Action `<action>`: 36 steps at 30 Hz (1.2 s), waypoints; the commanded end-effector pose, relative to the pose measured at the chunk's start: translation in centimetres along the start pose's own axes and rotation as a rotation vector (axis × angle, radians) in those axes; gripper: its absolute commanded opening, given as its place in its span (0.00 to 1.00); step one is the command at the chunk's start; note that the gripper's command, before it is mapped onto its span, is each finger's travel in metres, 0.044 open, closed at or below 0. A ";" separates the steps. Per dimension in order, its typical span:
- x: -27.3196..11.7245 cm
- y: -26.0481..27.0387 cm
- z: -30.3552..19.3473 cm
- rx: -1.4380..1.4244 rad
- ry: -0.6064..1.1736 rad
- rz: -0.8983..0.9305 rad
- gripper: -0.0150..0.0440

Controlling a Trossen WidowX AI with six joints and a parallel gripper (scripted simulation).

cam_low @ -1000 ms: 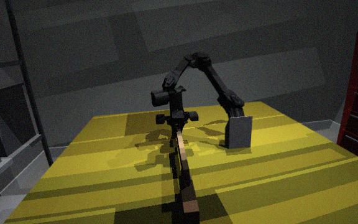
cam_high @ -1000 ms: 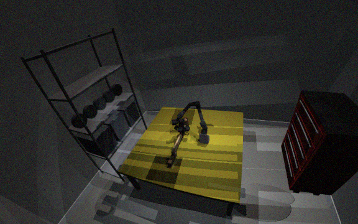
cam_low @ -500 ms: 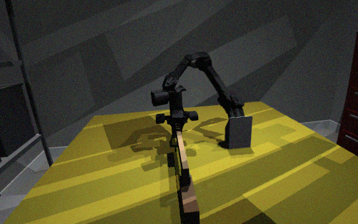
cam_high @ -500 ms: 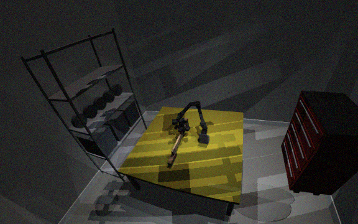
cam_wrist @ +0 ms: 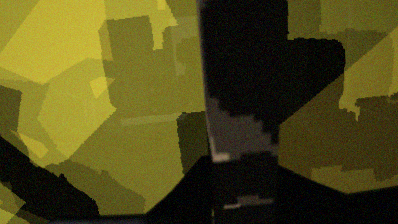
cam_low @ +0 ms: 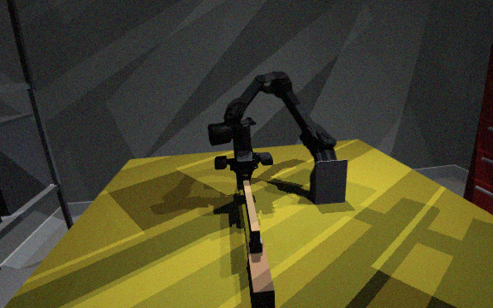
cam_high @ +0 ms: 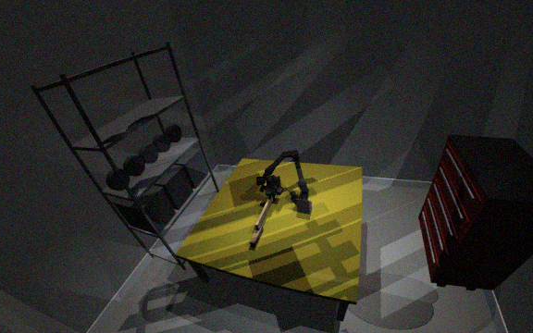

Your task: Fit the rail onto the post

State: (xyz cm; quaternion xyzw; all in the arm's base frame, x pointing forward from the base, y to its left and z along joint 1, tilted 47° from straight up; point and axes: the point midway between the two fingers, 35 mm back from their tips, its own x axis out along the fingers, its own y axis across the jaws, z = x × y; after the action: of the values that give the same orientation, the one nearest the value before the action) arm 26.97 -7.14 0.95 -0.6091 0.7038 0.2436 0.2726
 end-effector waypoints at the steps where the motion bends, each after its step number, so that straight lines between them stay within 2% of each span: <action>1: -0.1 0.0 -0.2 -0.003 0.000 -0.002 0.25; 26: -0.1 0.0 -1.0 -0.003 0.000 -0.002 0.25; 36: 0.0 0.0 -0.6 -0.002 -0.003 0.000 0.70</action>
State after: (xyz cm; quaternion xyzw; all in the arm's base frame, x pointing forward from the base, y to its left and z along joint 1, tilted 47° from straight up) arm 26.89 -7.54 1.41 -0.6086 0.7031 0.2462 0.2733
